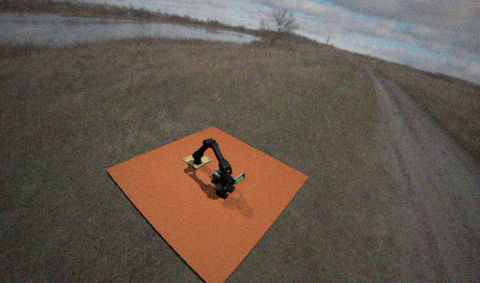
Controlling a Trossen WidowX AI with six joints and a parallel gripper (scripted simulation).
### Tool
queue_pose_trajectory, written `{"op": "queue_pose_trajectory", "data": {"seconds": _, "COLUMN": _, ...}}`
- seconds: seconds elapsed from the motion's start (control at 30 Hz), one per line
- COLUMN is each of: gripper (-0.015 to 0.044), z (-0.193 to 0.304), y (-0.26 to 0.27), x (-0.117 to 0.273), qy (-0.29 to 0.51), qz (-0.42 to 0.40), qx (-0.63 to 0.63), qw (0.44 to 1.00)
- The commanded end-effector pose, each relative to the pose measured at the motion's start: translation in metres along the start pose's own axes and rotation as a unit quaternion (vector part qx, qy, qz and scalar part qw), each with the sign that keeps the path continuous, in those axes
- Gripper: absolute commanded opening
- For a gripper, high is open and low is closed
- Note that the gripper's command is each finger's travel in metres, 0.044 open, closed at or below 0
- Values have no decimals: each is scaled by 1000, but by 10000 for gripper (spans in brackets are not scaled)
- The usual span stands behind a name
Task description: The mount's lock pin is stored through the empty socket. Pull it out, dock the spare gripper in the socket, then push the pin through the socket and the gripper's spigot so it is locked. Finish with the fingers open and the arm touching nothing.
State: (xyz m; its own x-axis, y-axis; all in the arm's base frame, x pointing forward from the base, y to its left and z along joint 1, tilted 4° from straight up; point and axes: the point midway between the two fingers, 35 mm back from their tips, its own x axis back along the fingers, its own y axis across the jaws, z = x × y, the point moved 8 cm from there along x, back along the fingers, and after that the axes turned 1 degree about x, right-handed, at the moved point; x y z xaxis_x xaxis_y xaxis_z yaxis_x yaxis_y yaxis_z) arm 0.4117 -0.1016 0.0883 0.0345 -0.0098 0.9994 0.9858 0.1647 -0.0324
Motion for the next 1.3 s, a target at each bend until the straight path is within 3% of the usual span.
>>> {"op": "queue_pose_trajectory", "data": {"seconds": 0.0, "gripper": 230, "z": 0, "y": 0, "x": -2, "qy": -1, "qz": 2, "qx": 0, "qw": 1000}}
{"op": "queue_pose_trajectory", "data": {"seconds": 0.13, "gripper": 203, "z": -1, "y": 0, "x": -2, "qy": -1, "qz": 2, "qx": 0, "qw": 1000}}
{"op": "queue_pose_trajectory", "data": {"seconds": 0.4, "gripper": 0, "z": -1, "y": 1, "x": 16, "qy": -1, "qz": 2, "qx": 0, "qw": 1000}}
{"op": "queue_pose_trajectory", "data": {"seconds": 0.67, "gripper": 0, "z": -1, "y": 1, "x": 48, "qy": -1, "qz": 2, "qx": 0, "qw": 1000}}
{"op": "queue_pose_trajectory", "data": {"seconds": 0.93, "gripper": 0, "z": 0, "y": 1, "x": 41, "qy": 2, "qz": 6, "qx": -8, "qw": 1000}}
{"op": "queue_pose_trajectory", "data": {"seconds": 1.27, "gripper": 0, "z": 2, "y": -1, "x": 42, "qy": 1, "qz": 6, "qx": -127, "qw": 992}}
